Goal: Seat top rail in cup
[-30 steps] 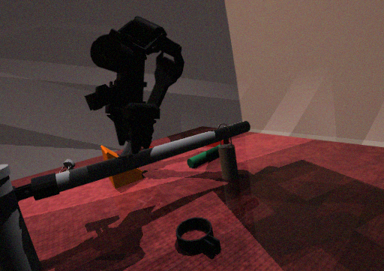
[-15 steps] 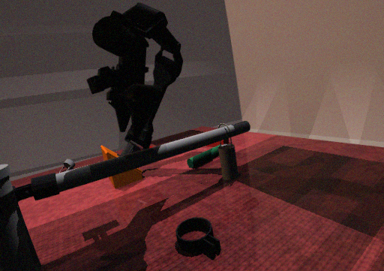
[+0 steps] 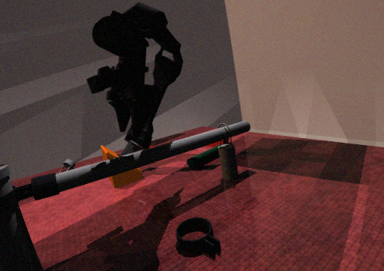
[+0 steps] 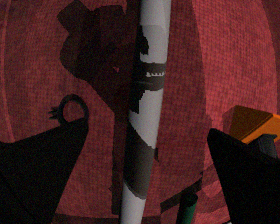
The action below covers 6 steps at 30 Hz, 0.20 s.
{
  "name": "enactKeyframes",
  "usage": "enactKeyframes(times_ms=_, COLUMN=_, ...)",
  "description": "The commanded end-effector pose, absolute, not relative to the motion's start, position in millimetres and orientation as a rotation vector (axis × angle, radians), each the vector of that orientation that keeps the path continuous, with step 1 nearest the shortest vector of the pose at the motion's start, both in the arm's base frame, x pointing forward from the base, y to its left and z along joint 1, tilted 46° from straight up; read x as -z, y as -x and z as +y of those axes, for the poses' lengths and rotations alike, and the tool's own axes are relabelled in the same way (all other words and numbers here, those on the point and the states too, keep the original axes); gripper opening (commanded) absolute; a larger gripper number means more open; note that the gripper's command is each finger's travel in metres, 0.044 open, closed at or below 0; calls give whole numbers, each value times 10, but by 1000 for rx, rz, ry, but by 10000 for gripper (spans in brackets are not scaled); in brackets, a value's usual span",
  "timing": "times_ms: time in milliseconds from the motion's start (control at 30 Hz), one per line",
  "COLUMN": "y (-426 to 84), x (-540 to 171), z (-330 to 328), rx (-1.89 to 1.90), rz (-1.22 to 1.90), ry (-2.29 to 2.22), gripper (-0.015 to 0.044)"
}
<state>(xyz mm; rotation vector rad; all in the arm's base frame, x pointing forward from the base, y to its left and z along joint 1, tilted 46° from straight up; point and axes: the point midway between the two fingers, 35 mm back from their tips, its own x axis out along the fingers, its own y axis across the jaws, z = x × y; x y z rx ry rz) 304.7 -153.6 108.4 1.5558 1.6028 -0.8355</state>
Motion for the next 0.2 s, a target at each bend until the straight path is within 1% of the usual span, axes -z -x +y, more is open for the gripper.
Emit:
enactKeyframes(times_ms=0, y=-3038, x=-1081, z=-1540, rx=838, rz=1607, ry=-1548, gripper=440)
enactKeyframes(times_ms=167, y=-3038, x=-1081, z=-1540, rx=838, rz=1607, ry=-1548, gripper=440)
